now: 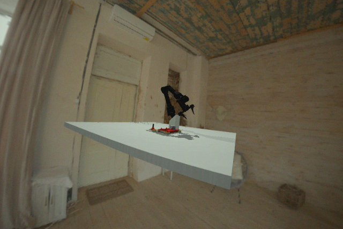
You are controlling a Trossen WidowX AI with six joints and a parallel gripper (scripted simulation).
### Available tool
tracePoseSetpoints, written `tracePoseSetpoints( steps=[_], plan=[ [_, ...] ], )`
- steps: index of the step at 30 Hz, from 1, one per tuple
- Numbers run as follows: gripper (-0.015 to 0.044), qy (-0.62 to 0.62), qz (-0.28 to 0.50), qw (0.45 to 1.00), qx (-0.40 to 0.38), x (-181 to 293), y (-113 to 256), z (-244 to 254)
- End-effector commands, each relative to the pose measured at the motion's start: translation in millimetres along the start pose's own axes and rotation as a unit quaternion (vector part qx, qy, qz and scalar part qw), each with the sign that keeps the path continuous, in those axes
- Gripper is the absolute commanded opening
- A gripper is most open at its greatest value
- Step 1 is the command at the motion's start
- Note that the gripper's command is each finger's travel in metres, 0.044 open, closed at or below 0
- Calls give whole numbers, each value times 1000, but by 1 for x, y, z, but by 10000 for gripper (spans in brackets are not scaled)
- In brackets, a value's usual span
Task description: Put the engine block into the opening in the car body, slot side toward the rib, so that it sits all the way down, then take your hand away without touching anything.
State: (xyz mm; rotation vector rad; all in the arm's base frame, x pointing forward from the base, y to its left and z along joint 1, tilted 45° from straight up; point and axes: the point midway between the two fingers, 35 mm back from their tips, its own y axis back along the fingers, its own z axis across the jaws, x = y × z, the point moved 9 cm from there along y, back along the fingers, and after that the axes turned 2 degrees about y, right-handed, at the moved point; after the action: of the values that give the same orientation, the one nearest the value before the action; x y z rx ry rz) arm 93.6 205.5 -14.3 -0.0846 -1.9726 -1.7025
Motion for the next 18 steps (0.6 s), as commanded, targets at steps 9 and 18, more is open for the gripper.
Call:
tracePoseSetpoints(
  steps=[9, 18],
  plan=[
    [440, -208, -42, 976, 49, -22, 12, -8],
    [440, -348, -78, 931, 75, -38, 20, -16]
  ],
)
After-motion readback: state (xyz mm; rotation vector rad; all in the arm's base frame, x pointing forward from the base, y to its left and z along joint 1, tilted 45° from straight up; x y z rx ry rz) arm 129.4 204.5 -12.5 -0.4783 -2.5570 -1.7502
